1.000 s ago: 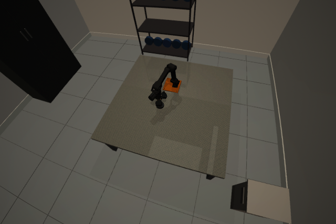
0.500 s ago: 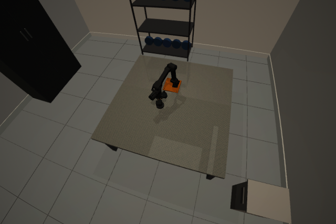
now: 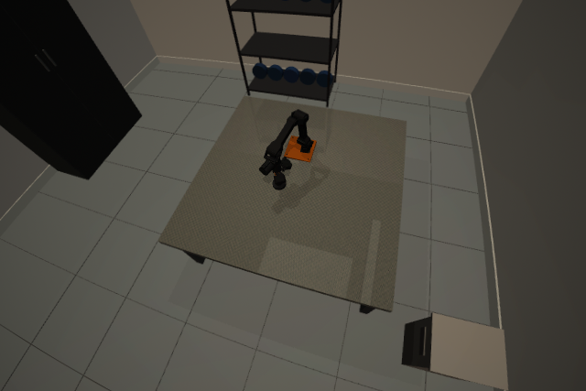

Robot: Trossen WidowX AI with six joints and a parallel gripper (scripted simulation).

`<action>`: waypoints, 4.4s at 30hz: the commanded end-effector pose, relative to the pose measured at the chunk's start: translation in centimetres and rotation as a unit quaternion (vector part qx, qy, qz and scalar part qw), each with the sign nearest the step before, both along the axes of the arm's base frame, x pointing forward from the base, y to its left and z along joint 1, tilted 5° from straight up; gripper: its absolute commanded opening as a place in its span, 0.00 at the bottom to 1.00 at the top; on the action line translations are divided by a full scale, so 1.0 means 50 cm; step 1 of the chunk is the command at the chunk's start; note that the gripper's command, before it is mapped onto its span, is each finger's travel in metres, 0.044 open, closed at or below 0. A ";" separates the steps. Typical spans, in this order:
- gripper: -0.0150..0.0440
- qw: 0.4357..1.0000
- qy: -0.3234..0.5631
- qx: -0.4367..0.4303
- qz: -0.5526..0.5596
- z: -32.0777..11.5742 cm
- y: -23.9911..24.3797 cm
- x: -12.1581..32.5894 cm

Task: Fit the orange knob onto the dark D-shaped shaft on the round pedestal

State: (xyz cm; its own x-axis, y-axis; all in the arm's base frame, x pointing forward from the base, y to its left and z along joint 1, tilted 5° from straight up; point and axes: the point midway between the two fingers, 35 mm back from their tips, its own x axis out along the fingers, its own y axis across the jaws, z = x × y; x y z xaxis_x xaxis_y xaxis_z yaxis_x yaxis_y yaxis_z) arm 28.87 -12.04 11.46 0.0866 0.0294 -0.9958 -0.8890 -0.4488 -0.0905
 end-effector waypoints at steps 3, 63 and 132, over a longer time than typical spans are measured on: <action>0.25 1.000 -0.004 -0.001 0.005 0.005 -0.002 0.008; 0.25 0.994 -0.007 -0.010 0.109 0.003 -0.005 0.014; 0.25 0.977 -0.010 -0.020 0.212 -0.003 -0.003 0.009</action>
